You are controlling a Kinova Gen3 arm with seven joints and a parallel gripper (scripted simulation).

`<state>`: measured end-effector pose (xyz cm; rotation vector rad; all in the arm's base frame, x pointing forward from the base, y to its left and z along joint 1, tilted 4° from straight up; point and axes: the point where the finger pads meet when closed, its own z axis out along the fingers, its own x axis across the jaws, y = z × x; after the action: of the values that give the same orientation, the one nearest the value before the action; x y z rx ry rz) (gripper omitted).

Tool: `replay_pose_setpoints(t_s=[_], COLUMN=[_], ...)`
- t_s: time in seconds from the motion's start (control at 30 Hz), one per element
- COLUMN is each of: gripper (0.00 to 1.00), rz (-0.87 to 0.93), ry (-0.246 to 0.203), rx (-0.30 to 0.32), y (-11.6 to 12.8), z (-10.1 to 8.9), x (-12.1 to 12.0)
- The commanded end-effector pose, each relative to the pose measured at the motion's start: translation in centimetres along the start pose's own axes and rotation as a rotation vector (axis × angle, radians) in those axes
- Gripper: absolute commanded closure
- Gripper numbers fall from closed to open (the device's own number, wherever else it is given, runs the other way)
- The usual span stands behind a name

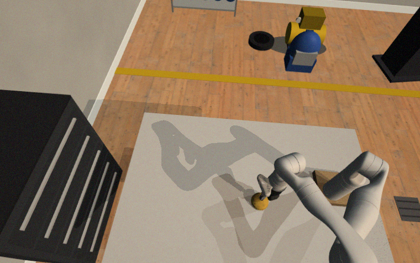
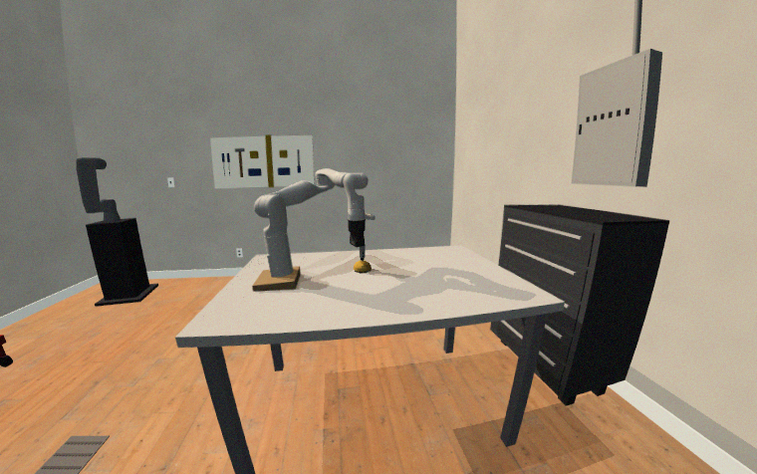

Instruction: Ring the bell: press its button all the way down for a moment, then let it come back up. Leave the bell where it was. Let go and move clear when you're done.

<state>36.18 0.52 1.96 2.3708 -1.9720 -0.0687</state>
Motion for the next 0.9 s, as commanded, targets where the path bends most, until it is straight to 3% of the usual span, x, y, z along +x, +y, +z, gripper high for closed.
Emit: replay_pose_setpoints(t_s=[0.0, 0.57, 0.87], gripper=[0.83, 0.83, 0.83], rz=[0.000, 0.000, 0.000], ry=[0.000, 0.000, 0.000], rx=[-0.001, -0.001, -0.001], y=[0.0, 0.0, 0.0], z=[0.0, -2.3, -4.9], x=[0.0, 0.0, 0.0])
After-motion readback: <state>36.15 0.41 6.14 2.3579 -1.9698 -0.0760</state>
